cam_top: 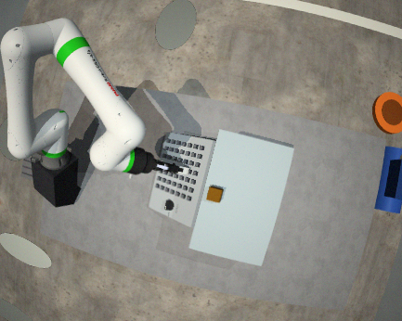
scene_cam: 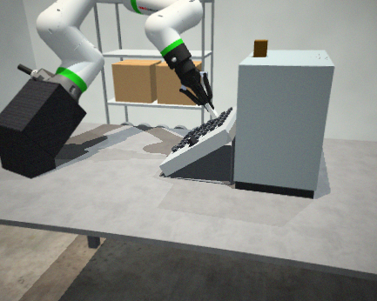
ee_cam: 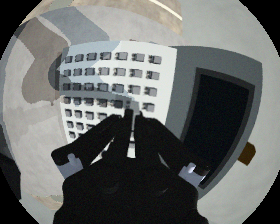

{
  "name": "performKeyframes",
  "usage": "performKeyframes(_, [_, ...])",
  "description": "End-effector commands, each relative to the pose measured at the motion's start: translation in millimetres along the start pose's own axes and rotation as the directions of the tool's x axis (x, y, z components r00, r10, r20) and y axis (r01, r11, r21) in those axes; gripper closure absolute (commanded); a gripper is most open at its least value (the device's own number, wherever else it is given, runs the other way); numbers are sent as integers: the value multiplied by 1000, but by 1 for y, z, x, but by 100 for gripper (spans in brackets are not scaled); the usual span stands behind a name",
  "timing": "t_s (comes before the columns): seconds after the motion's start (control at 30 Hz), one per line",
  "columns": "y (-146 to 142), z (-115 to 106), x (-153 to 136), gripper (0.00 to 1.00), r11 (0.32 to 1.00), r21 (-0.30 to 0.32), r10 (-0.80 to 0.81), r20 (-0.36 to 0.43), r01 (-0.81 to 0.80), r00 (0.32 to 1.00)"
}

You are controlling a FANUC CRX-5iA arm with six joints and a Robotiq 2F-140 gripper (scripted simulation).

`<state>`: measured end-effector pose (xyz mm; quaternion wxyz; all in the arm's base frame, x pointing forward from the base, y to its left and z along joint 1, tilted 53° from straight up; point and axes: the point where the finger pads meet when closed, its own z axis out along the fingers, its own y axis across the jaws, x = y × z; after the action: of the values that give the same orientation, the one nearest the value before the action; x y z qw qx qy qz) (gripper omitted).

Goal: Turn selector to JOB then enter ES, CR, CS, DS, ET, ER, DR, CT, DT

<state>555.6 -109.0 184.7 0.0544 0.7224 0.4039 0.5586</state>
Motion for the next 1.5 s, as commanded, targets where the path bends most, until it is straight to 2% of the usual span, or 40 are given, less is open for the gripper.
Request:
performKeyframes(0.0, [0, 0, 0, 100, 1000, 0, 0, 0, 0, 1000])
performKeyframes(1.47, [0, 13, 0, 100, 1000, 0, 0, 0, 0, 1000])
